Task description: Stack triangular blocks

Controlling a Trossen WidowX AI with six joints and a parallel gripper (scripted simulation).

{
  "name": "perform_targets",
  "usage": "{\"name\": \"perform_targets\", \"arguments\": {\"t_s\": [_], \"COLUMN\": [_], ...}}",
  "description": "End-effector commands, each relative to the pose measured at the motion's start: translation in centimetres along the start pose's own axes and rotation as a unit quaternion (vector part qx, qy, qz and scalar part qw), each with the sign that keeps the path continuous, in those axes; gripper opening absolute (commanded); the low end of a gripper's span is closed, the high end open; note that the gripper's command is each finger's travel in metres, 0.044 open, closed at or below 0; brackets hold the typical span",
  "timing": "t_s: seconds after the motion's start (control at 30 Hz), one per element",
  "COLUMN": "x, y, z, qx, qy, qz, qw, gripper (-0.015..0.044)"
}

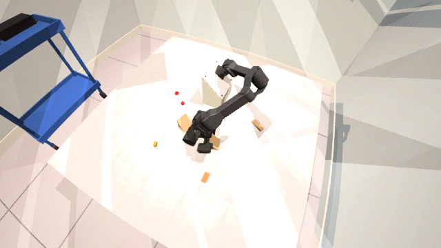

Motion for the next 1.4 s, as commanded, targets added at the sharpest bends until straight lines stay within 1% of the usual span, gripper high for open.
{"name": "perform_targets", "arguments": {"t_s": [0.0, 0.33, 0.67, 1.0, 1.37], "x": [0.1, 0.2, 0.4, 0.5, 0.6], "y": [-1.6, -5.2, -8.9, -12.1, -15.1], "z": [-0.2, -0.1, 0.8, 2.7, 5.6], "qx": [-0.050, -0.177, -0.303, -0.423, -0.546], "qy": [-0.001, -0.005, -0.009, -0.013, -0.017], "qz": [-0.001, -0.001, 0.000, 0.000, 0.001], "qw": [0.999, 0.984, 0.953, 0.906, 0.837], "gripper": [0.0000, 0.0000, 0.0000, 0.0000, 0.0000]}}
Point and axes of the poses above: the point midway between the two fingers, 35 mm back from their tips, its own z axis out along the fingers, its own x axis across the jaws, y = z × x, the point moved 8 cm from there along -z, back along the fingers, and after that the axes turned 2 degrees about -z, right-handed, at the moved point
